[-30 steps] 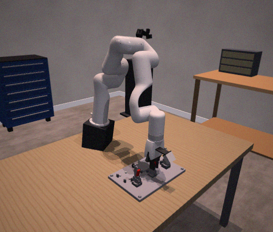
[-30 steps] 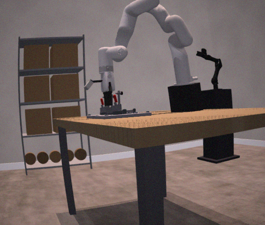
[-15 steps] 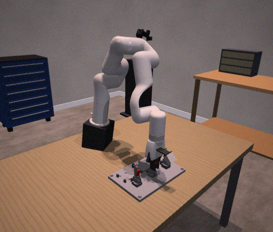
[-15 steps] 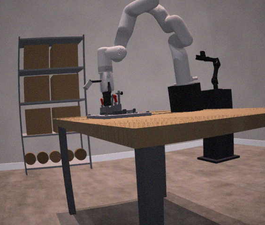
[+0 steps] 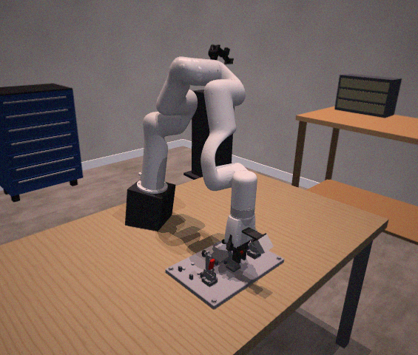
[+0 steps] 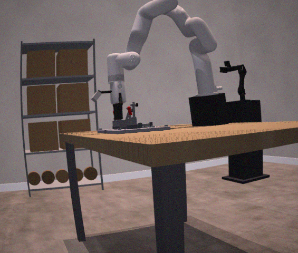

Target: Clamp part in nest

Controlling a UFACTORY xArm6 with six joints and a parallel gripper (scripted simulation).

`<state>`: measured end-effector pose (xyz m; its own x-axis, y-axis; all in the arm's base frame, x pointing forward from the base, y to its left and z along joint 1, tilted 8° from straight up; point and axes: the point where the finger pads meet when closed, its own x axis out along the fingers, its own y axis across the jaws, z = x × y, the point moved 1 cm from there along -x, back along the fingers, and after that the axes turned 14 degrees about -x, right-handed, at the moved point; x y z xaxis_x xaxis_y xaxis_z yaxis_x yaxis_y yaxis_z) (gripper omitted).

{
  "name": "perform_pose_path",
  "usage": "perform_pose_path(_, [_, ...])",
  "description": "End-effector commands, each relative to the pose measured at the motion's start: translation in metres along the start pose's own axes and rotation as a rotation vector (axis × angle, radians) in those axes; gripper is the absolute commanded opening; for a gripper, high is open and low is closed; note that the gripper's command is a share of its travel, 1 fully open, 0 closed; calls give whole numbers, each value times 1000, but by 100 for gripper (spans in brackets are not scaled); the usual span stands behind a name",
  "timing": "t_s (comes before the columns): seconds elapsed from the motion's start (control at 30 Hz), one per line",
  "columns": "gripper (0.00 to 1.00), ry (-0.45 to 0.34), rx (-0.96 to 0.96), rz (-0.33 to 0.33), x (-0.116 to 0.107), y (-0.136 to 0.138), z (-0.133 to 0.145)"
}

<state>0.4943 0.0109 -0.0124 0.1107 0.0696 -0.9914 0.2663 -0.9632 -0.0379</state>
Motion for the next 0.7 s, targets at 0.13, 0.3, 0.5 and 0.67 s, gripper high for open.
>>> perform_pose_path(0.13, [0, 5, 0, 1, 1, 2, -9])
perform_pose_path(0.3, [0, 5, 0, 1, 4, 3, -14])
perform_pose_path(0.5, [0, 5, 0, 1, 7, 5, -19])
perform_pose_path(0.67, [0, 5, 0, 1, 10, 5, -22])
